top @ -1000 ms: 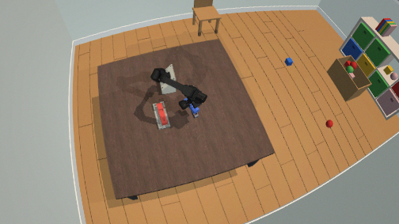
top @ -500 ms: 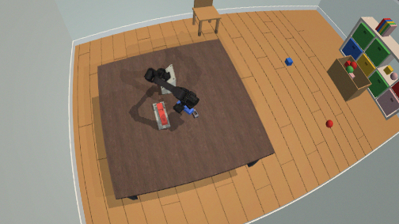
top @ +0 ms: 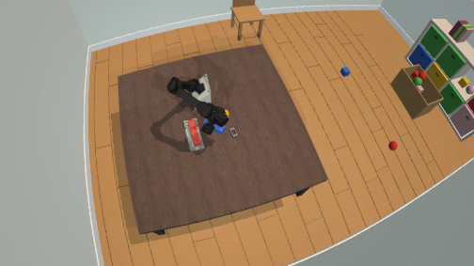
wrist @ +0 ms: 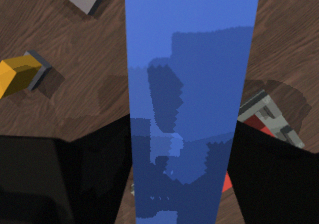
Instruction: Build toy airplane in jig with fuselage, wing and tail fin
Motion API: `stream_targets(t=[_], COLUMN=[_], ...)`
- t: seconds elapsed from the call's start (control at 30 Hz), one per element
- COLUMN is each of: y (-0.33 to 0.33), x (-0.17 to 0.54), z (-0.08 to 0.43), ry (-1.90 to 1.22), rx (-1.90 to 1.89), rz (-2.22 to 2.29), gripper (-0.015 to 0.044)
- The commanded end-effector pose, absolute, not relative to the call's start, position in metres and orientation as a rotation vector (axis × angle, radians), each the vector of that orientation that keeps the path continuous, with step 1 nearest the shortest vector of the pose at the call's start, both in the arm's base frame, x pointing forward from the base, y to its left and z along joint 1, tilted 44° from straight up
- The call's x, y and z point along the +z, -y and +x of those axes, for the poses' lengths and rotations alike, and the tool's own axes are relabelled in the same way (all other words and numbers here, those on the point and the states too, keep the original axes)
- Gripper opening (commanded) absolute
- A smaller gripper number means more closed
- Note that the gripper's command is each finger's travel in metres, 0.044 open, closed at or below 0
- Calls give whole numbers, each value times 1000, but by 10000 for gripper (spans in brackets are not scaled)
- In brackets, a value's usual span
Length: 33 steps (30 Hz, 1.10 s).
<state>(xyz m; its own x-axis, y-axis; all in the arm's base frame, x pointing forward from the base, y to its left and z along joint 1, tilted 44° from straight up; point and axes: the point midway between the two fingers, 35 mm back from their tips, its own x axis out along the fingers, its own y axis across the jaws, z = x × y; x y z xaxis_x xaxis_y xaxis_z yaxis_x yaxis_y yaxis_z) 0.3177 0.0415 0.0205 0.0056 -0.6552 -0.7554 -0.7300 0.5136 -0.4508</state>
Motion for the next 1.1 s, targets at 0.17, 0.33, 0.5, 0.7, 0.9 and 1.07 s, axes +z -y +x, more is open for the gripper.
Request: stream_targets(t=[0.17, 0.33, 0.5, 0.7, 0.9, 1.07], y=[-14, -1, 13, 28, 41, 51], x=[37, 45, 52, 60, 66, 71], z=[309, 303, 296, 287, 277, 269], ry=[-1711, -1718, -1724, -1730, -1734, -1737], rx=[225, 298, 372, 462, 544, 610], rz=[-1307, -1371, -1434, -1510, -1579, -1632], gripper=[0, 0, 0, 0, 0, 0])
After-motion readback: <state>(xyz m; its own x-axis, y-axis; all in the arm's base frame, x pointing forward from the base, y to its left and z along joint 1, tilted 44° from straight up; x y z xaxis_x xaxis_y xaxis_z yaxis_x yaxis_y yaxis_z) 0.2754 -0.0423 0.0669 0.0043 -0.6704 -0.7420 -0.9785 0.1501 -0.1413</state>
